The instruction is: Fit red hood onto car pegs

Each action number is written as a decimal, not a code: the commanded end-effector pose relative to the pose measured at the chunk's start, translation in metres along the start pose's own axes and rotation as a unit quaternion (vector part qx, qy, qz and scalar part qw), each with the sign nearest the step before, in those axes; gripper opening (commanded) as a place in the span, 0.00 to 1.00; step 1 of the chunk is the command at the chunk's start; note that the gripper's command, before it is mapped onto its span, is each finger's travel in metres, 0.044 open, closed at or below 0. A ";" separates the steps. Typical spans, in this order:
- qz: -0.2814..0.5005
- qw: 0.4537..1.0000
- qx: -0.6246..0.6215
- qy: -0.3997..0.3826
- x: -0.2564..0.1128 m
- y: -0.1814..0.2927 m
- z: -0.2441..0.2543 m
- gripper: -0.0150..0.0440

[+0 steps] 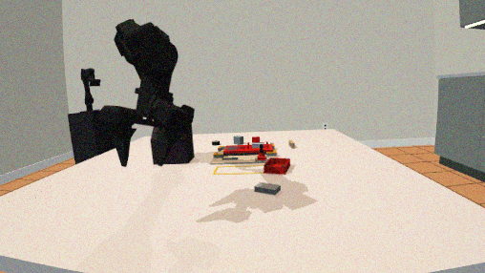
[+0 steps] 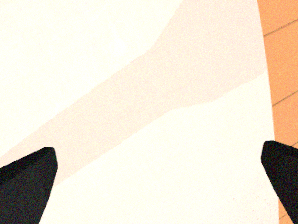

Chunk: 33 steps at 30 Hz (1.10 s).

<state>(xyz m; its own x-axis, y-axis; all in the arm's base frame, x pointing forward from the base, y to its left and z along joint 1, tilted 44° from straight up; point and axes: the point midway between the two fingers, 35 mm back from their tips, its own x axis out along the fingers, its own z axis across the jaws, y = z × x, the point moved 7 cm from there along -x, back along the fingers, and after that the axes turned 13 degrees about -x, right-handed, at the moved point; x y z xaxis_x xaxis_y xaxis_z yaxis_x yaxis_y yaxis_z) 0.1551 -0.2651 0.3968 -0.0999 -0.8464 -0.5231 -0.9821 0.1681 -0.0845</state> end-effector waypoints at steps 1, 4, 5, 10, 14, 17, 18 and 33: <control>-0.024 0.996 -0.085 -0.024 0.005 -0.039 0.026 1.00; -0.044 0.986 -0.158 -0.036 0.004 -0.070 0.051 1.00; -0.050 0.981 -0.182 -0.040 0.004 -0.079 0.060 1.00; -0.078 0.945 -0.312 -0.059 -0.004 -0.126 0.113 1.00; -0.098 0.901 -0.417 -0.068 -0.016 -0.157 0.163 1.00; -0.112 0.860 -0.493 -0.070 -0.029 -0.176 0.202 1.00; -0.118 0.847 -0.513 -0.070 -0.033 -0.181 0.216 1.00; -0.143 0.666 -0.731 -0.041 -0.087 -0.194 0.361 1.00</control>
<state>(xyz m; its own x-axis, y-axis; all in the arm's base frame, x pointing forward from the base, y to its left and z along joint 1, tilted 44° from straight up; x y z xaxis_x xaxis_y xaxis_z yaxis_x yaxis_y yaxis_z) 0.4118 -0.0425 0.1586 0.0888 -0.6870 -0.7213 -0.1071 -0.7265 0.6788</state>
